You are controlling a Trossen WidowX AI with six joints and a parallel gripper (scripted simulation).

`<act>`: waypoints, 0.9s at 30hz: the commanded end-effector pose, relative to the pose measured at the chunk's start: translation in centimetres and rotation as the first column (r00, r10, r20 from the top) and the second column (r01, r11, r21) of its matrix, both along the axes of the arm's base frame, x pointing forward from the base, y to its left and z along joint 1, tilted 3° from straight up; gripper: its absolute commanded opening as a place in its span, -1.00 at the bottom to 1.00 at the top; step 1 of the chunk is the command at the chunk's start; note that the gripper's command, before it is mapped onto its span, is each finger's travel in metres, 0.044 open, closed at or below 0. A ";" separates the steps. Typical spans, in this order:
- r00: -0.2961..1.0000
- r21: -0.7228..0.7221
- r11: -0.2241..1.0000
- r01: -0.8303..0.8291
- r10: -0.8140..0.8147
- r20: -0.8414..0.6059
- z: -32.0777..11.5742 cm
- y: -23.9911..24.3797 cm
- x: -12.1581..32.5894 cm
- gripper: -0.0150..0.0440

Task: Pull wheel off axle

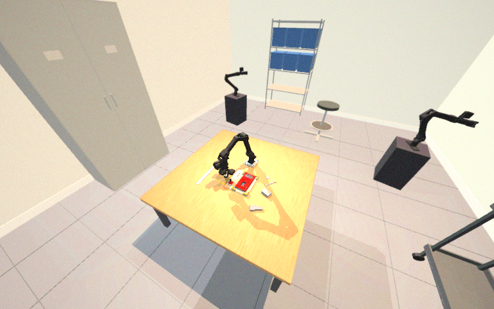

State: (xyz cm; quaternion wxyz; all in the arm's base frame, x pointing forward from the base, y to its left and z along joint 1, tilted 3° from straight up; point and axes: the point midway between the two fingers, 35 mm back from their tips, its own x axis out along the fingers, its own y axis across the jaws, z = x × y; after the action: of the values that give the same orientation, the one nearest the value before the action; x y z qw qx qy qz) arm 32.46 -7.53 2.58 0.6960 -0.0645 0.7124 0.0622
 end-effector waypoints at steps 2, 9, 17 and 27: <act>1.000 0.000 1.000 0.000 0.000 0.000 0.0 0.0 0.0 -0.05; 1.000 0.000 1.000 0.000 0.000 0.000 0.5 0.0 0.1 0.53; 1.000 -0.005 1.000 -0.004 0.004 0.003 5.9 0.1 0.2 0.53; 1.000 -0.006 1.000 0.009 -0.009 0.000 8.3 1.0 -3.9 1.00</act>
State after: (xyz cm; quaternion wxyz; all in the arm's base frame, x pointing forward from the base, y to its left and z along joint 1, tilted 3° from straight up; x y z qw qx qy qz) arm 30.03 -6.83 9.61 0.6931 -0.0633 0.7153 0.0628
